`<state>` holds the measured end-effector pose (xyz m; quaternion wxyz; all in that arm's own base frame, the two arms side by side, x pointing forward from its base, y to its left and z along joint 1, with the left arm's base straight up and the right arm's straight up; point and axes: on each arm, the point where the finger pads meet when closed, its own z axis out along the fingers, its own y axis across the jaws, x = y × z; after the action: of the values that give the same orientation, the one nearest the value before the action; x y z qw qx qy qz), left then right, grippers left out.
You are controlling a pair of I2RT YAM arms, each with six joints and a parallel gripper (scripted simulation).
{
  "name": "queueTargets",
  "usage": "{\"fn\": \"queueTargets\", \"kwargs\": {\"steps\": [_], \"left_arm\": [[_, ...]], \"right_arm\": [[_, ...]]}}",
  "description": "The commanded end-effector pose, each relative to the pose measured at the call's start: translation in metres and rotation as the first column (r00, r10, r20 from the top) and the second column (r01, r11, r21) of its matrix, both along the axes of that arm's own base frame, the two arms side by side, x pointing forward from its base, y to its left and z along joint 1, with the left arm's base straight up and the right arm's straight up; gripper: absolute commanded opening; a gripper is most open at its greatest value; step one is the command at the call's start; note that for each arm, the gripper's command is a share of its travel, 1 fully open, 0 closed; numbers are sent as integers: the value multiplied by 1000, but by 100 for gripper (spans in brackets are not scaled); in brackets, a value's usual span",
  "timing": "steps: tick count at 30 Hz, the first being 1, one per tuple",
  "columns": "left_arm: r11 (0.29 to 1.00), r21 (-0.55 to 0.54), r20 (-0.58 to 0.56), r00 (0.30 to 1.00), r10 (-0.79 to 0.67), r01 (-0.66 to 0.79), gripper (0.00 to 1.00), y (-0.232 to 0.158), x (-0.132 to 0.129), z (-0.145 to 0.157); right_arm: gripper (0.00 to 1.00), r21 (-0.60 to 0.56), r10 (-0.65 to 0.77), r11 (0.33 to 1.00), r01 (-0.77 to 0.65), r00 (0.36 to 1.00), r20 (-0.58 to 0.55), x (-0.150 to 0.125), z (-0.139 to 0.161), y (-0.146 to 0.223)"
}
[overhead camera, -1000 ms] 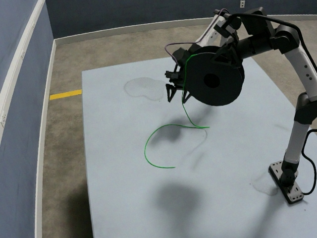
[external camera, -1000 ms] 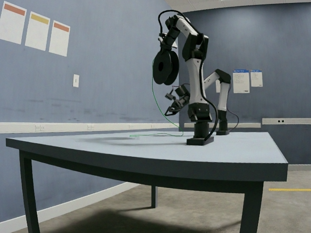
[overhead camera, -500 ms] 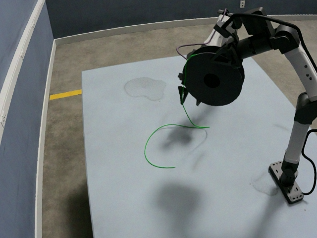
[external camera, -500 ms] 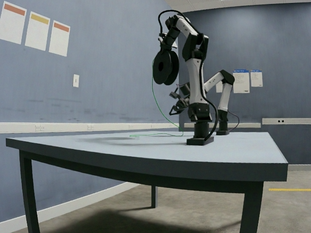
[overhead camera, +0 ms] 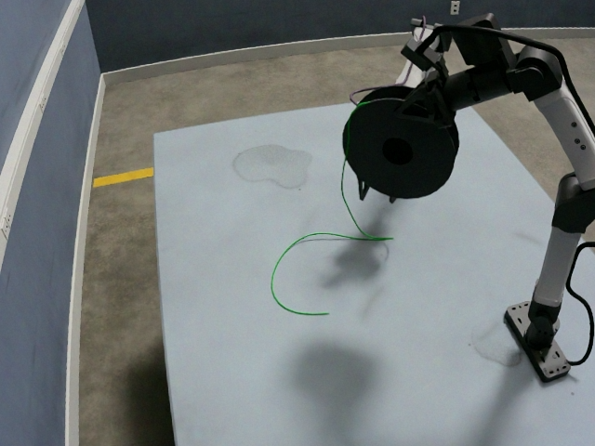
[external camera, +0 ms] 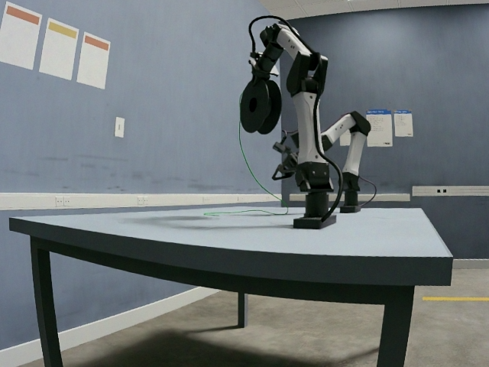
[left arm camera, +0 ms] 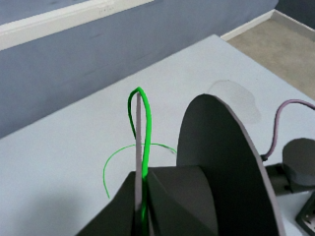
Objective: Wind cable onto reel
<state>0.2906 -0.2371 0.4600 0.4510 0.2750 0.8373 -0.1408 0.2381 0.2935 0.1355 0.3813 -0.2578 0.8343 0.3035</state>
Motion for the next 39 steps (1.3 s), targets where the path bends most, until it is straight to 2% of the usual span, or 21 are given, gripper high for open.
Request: {"fn": "queueTargets", "kwargs": {"steps": [1,27,33,39], "left_arm": [[998,-62,55,998,4,-1,0,-6,2,21],[998,-62,55,998,4,-1,0,-6,2,21],[998,-62,55,998,4,-1,0,-6,2,21],[998,-62,55,998,4,-1,0,-6,2,21]], "right_arm": [[80,37,-35,999,34,999,28,-3,13,4],[80,38,-39,999,38,999,26,-4,12,5],[80,16,-35,999,35,999,10,-3,2,9],[80,40,-34,999,33,999,28,4,12,19]]}}
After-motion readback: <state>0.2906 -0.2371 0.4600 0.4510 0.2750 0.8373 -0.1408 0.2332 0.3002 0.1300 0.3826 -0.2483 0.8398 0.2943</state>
